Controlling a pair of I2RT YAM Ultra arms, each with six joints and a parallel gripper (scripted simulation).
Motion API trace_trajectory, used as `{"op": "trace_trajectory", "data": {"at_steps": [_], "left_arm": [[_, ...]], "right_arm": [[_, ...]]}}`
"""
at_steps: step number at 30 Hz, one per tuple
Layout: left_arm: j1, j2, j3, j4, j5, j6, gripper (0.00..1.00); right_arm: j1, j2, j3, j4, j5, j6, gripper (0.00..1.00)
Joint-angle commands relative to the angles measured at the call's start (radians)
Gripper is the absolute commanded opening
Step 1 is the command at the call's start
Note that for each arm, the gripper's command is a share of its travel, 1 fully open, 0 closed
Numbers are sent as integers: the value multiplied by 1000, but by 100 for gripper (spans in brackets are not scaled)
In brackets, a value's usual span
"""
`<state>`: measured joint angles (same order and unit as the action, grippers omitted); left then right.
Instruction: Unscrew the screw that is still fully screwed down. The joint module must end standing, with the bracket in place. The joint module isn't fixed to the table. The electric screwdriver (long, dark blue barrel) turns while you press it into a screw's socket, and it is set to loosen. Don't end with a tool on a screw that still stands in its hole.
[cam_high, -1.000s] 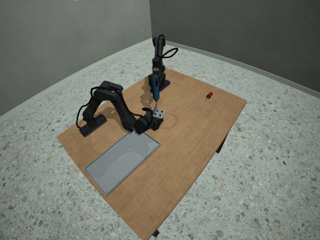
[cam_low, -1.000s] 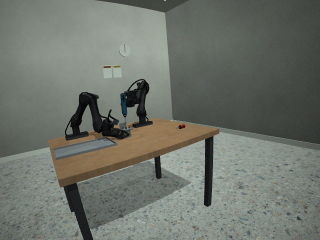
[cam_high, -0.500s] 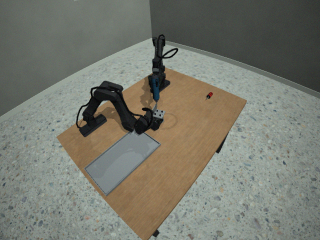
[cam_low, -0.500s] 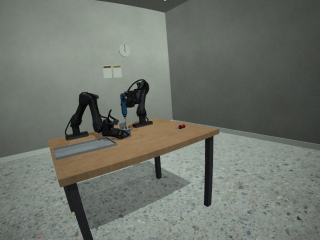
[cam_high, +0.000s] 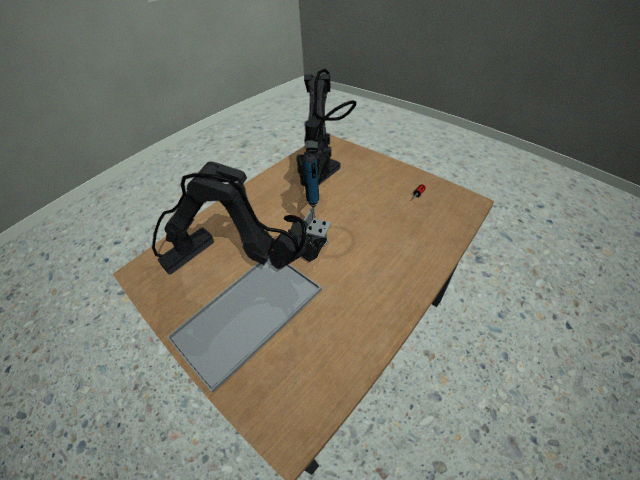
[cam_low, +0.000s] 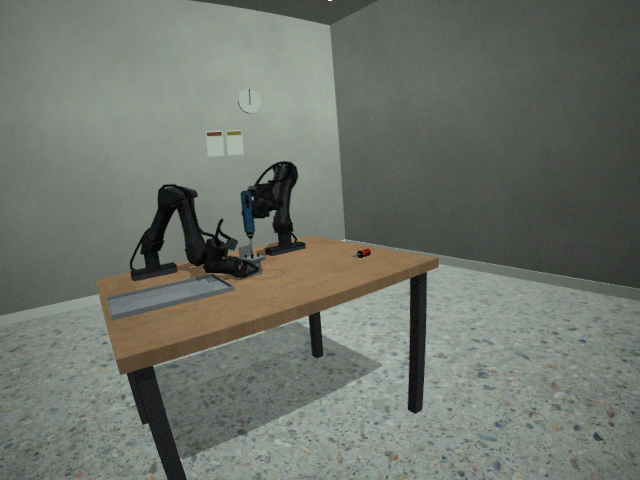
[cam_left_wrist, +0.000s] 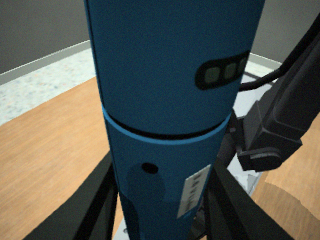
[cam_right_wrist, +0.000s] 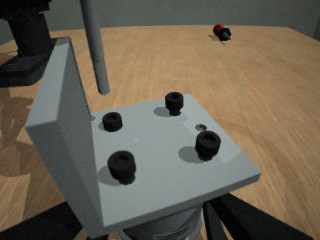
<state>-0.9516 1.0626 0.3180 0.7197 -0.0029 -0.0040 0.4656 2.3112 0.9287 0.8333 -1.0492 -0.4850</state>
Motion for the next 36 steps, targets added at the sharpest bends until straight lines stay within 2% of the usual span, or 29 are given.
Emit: {"op": "trace_trajectory", "data": {"at_steps": [1,36], "left_arm": [[3,9,0,123,3,-7,42],[-2,29,-1,194,-2,-7,42]], "right_arm": [[-13,-33,-2,4,-7,6,59],[-13,-33,-2,4,-7,6,59]]}}
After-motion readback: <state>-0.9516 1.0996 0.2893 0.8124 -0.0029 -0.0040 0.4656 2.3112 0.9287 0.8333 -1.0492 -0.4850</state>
